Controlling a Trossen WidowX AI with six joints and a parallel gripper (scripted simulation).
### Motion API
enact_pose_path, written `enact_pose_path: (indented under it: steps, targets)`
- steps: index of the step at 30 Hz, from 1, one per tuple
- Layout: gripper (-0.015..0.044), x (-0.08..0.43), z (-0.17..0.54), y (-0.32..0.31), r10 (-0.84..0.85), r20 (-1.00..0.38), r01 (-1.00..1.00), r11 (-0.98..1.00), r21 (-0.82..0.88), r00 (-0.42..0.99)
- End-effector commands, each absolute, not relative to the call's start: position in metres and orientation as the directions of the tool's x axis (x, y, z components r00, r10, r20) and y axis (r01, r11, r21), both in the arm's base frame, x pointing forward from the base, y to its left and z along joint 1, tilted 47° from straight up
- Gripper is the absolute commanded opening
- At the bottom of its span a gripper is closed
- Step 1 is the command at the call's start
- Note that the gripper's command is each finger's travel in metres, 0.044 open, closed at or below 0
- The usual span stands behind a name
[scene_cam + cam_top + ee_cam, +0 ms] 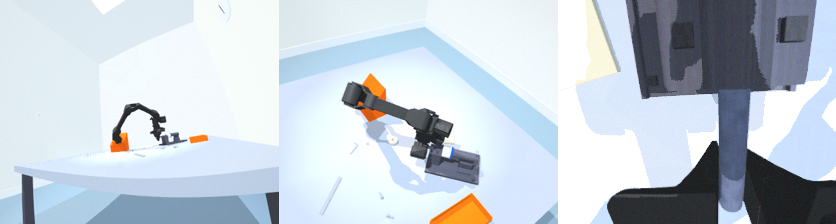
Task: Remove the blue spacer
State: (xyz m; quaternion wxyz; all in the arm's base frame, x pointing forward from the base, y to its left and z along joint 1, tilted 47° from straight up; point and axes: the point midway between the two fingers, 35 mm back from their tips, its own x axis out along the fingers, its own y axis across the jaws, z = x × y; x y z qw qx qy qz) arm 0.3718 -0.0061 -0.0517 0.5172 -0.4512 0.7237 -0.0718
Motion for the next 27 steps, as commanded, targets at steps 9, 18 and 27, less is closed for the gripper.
enact_pose_path:
  steps: [9,18,27]
  targets:
    - [0.0000,0.3703,-0.0506,-0.0070,-0.730,-0.681,-0.580,0.580,-0.572,-0.057]
    - [0.0000,0.3695,-0.0501,-0.0074,-0.730,-0.681,-0.580,0.580,-0.572,-0.057]
    - [0.0000,0.3687,-0.0497,-0.0077,-0.730,-0.681,-0.580,0.580,-0.572,-0.057]
